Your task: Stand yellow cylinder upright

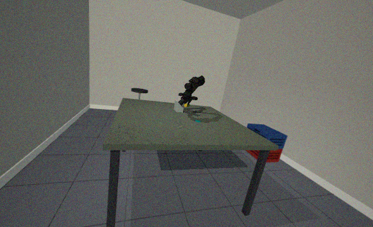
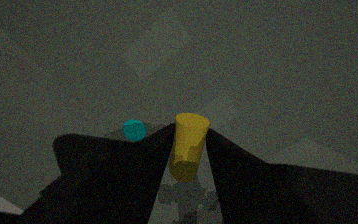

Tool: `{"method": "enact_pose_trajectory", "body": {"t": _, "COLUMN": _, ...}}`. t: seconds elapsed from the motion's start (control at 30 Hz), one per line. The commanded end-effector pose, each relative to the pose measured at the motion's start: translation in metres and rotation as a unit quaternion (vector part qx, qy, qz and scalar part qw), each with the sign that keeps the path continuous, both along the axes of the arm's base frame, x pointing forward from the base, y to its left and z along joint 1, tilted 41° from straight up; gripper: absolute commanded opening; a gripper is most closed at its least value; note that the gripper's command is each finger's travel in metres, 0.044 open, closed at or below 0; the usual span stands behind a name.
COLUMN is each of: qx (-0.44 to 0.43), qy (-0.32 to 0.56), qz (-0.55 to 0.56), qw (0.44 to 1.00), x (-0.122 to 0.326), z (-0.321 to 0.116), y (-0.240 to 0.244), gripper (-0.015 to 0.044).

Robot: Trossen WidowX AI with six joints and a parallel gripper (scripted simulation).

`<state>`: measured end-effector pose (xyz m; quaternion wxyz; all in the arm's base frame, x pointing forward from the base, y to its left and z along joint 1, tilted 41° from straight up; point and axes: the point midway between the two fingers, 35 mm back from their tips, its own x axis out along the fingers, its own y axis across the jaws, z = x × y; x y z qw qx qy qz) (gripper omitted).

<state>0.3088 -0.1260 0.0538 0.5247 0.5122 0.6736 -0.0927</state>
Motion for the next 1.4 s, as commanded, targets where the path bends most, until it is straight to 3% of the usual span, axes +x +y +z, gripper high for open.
{"method": "enact_pose_trajectory", "body": {"t": 0.0, "qx": 0.002, "qy": -0.015, "qz": 0.018, "qw": 1.000, "x": 0.007, "z": 0.009, "y": 0.011, "gripper": 0.0105}}
{"method": "enact_pose_trajectory", "body": {"t": 1.37, "qx": 0.019, "qy": -0.120, "qz": 0.155, "qw": 0.980, "x": 0.035, "z": 0.088, "y": 0.112, "gripper": 0.0105}}
